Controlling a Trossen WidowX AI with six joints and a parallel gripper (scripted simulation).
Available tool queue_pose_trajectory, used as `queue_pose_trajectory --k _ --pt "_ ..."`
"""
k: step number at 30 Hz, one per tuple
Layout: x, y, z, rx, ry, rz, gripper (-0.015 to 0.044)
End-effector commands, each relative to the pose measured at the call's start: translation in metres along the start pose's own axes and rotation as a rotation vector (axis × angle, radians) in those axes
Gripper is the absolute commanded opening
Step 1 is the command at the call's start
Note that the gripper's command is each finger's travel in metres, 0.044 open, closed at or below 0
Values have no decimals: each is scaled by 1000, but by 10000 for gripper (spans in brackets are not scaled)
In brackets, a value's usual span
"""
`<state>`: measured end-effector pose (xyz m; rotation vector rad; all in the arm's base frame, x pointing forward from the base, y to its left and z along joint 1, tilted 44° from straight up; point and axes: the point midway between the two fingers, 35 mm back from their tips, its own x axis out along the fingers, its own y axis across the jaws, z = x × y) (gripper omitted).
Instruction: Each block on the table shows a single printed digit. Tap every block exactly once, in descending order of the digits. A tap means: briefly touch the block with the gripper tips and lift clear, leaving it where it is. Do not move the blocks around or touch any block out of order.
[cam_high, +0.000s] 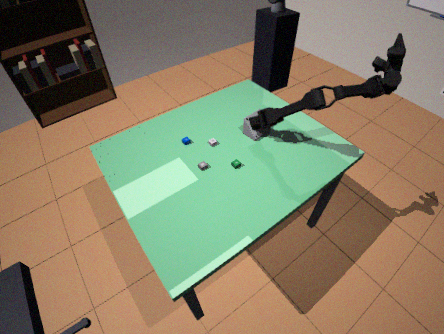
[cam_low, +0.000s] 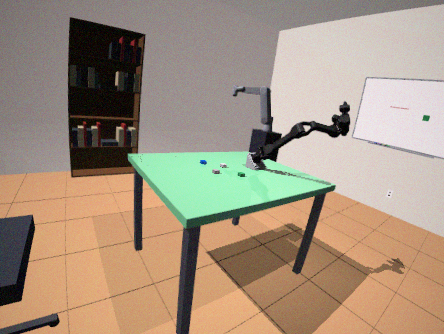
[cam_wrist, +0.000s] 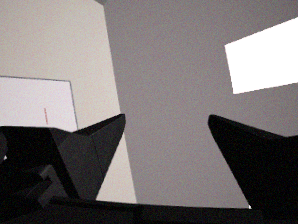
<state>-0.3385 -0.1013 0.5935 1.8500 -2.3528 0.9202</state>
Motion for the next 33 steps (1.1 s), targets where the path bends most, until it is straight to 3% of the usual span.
queue_pose_trajectory --k 1,5,17,25,33 --pt "-1 1 -1 3 3 4 400" --pt "-29 22 -19 68 73 108 400" --pt "-224 69 -97 285 562 569 400" --pt "-358 47 -114 372 935 763 400" --pt "-481 -10 -102 417 1338 878 400"
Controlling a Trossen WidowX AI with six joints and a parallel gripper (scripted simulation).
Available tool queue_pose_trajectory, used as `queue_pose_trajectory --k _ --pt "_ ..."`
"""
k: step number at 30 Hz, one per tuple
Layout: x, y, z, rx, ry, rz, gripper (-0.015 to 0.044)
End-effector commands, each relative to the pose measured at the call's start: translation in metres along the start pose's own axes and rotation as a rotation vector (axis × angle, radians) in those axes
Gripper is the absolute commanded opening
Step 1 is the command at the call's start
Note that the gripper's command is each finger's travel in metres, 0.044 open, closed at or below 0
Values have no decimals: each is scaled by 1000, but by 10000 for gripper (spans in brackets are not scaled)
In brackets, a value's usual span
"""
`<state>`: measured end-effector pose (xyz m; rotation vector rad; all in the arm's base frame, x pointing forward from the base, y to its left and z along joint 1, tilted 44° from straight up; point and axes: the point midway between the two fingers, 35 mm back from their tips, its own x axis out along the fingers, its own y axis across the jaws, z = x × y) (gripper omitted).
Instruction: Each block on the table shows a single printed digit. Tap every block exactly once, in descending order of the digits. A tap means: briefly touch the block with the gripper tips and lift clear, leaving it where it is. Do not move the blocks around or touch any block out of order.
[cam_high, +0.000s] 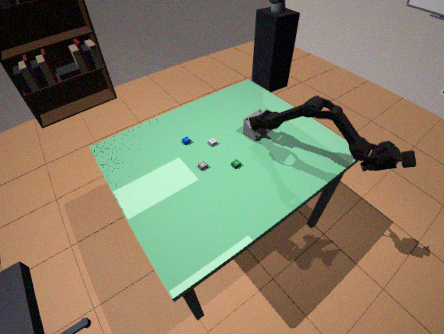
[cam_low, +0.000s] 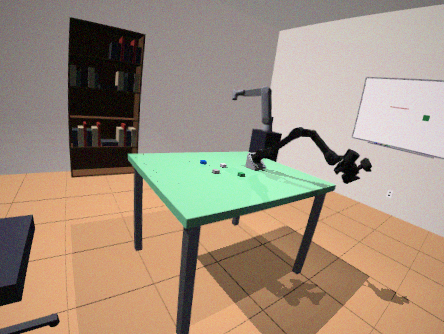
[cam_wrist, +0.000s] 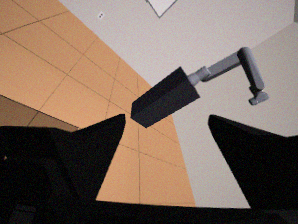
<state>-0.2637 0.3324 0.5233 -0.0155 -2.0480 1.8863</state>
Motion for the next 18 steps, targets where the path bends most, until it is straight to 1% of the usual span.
queue_pose_trajectory --k 1,6,10,14,18 --pt "-48 7 -59 91 216 42 400" --pt "-112 15 -116 191 454 67 400" --pt "-171 19 -150 273 645 68 400" --pt "-234 23 -175 355 834 52 400" --pt "-301 26 -190 437 1022 20 400"
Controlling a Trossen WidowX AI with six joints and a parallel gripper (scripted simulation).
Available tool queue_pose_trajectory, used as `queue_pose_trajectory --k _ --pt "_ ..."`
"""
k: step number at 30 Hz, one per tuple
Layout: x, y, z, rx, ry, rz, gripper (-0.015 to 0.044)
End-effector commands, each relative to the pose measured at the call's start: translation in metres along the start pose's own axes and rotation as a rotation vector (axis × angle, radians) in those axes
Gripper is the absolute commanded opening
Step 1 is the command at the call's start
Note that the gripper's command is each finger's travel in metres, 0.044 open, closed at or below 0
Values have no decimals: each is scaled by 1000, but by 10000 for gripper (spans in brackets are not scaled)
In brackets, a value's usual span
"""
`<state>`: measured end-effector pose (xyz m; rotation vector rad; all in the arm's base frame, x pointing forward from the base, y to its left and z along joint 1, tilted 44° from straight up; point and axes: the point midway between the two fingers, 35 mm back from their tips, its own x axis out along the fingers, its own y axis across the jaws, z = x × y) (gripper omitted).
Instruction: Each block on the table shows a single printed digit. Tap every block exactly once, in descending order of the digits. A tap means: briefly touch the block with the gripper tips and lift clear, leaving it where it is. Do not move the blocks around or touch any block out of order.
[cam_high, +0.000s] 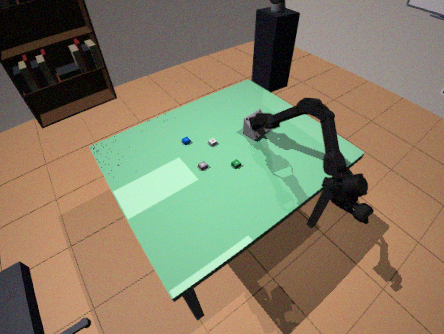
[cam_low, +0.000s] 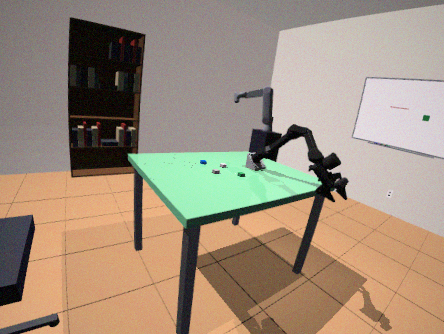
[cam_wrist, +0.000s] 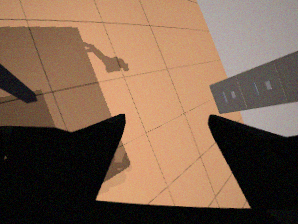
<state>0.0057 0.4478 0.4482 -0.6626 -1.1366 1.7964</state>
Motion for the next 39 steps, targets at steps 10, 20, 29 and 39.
queue_pose_trajectory --k 10,20,29,39 --pt "-126 21 -182 411 564 -42 400" --pt "-252 77 -267 793 921 -104 400" --pt "-376 151 -297 1192 1187 -196 400" --pt "-491 257 -282 1700 1321 -293 400"
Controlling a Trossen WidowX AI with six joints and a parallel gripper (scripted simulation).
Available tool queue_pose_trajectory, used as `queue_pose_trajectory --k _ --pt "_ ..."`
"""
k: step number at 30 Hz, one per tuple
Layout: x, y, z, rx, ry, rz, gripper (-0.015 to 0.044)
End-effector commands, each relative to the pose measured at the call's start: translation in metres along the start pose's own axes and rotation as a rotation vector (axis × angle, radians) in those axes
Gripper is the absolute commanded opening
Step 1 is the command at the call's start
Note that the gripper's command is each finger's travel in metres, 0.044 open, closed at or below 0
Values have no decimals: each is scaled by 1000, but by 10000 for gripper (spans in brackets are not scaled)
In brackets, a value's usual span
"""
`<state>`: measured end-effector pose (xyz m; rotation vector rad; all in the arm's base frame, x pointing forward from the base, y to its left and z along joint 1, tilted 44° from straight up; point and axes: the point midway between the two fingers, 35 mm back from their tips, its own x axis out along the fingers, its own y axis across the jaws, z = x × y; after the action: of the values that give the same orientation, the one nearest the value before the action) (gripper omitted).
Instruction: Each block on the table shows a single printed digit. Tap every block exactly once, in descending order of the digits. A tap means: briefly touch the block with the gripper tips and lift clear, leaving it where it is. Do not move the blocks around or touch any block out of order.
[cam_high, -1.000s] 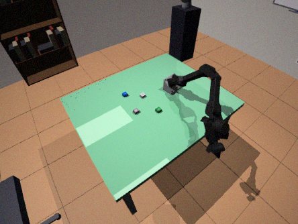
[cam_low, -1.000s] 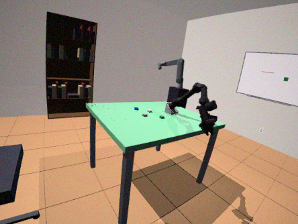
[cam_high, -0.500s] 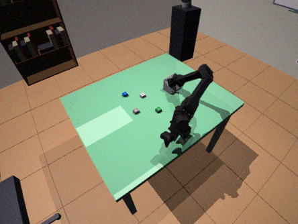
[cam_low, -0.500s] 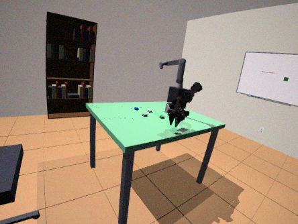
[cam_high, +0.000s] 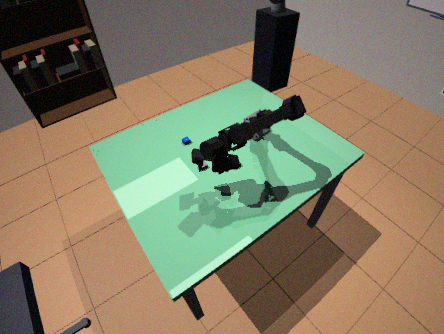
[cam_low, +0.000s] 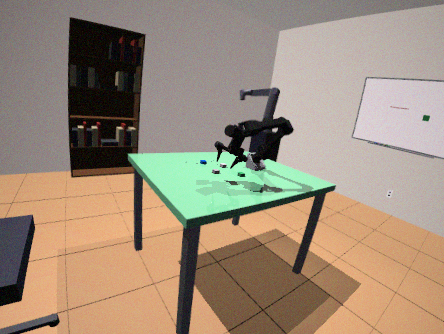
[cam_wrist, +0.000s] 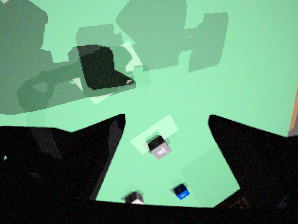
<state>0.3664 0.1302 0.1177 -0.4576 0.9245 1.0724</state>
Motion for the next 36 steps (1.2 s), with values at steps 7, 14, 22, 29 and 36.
queue_pose_trajectory --k 7,14,22,29,36 --pt "-13 -18 -163 575 168 175 400" --pt "-43 10 -246 999 176 318 400" --pt "-48 15 -253 1051 174 331 400" --pt "-48 15 -253 1051 174 331 400" --pt "-48 15 -253 1051 174 331 400"
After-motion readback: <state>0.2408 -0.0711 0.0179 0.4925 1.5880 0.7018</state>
